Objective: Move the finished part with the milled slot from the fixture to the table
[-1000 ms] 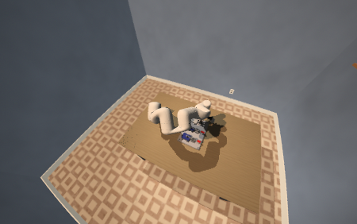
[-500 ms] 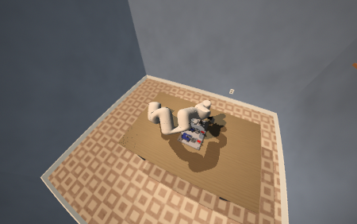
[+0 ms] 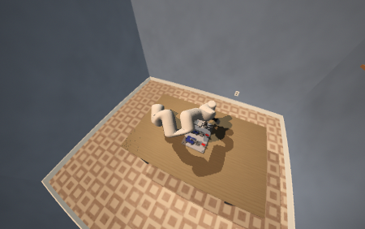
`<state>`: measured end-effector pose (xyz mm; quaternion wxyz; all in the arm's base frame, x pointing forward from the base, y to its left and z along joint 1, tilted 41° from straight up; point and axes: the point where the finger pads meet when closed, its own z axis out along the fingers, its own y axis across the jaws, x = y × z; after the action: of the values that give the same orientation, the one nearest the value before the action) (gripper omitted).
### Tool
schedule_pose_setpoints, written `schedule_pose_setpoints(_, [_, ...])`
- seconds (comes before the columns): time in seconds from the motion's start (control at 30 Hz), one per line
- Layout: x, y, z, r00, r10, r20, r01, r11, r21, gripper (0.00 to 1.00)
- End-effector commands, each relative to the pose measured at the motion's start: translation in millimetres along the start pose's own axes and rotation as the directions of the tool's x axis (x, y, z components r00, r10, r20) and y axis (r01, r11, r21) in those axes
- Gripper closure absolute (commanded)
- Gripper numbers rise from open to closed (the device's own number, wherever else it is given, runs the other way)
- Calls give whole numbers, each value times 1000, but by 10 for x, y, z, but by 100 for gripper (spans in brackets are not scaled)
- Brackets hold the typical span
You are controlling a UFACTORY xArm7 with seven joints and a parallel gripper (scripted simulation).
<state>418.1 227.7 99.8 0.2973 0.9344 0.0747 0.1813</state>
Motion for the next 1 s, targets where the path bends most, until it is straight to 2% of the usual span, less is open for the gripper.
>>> schedule_pose_setpoints(0.0, [8,-9,-193,1000,0,-3,0,1000,3,53])
schedule_pose_setpoints(0.3, [7,-9,-311,1000,0,-3,0,1000,3,53])
schedule_pose_setpoints(0.8, [7,-9,-320,1000,0,-3,0,1000,3,53])
schedule_pose_setpoints(0.83, [7,-9,-320,1000,0,-3,0,1000,3,0])
schedule_pose_setpoints(0.97, [7,-9,-318,1000,0,-3,0,1000,3,0])
